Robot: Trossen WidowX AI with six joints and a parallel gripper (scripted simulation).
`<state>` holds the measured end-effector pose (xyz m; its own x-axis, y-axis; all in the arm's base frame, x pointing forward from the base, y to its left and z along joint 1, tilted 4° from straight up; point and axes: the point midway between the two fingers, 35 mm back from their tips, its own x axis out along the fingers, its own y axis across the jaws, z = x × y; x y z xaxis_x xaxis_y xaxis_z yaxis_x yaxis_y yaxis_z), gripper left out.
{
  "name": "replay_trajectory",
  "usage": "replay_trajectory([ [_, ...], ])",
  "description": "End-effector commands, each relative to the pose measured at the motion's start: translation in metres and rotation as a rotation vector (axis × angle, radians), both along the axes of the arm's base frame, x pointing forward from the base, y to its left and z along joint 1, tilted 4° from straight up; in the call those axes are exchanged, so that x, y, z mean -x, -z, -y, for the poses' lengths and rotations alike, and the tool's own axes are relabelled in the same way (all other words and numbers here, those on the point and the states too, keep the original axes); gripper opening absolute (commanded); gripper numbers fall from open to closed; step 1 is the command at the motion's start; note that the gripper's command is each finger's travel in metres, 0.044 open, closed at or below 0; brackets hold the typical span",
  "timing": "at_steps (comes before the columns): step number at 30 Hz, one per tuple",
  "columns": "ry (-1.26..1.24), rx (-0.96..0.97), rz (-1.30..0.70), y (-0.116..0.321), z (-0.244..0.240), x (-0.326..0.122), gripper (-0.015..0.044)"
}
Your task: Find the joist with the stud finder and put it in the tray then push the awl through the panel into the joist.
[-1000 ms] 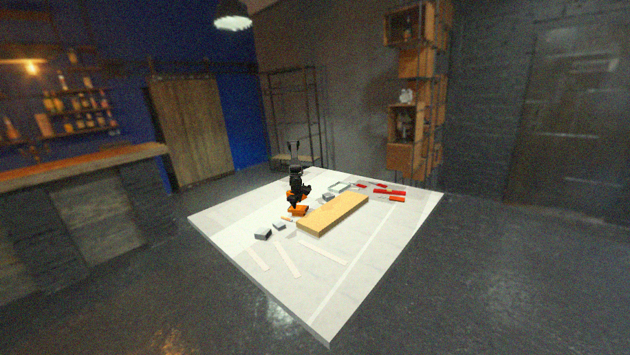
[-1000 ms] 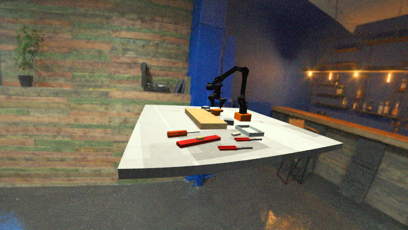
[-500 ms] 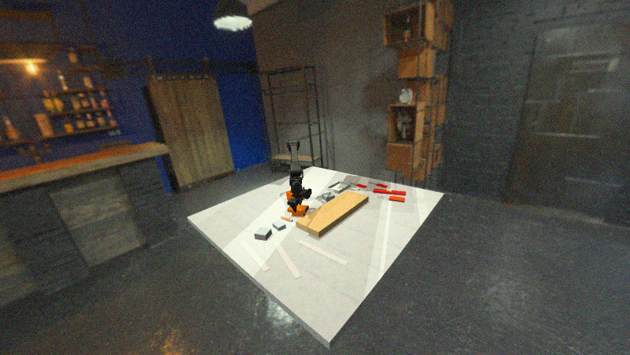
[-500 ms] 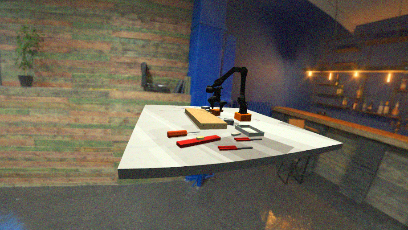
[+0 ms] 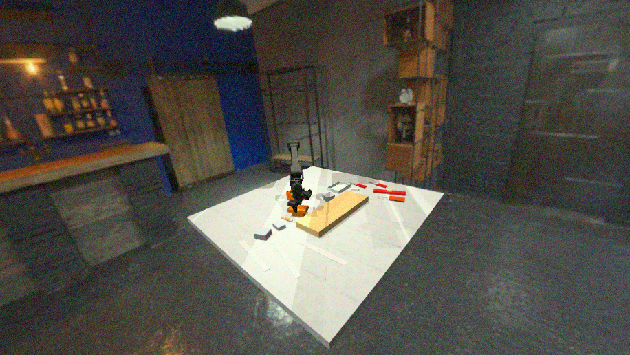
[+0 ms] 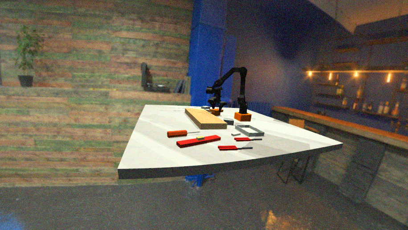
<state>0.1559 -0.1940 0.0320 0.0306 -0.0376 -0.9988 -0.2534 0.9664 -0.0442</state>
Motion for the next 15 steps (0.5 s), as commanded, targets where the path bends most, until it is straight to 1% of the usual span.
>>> replay_trajectory([
  [1,0.005,0.002,-0.005,0.001,0.001,0.000,0.0295],
  [3,0.005,0.002,-0.005,0.001,0.001,0.000,0.0281],
  [13,0.005,0.002,-0.005,-0.013,0.001,0.001,0.0019],
  [14,0.005,0.002,-0.005,-0.015,0.001,0.002,0.0000],
  [15,0.005,0.002,-0.005,-0.017,0.001,0.002,0.0000],
])
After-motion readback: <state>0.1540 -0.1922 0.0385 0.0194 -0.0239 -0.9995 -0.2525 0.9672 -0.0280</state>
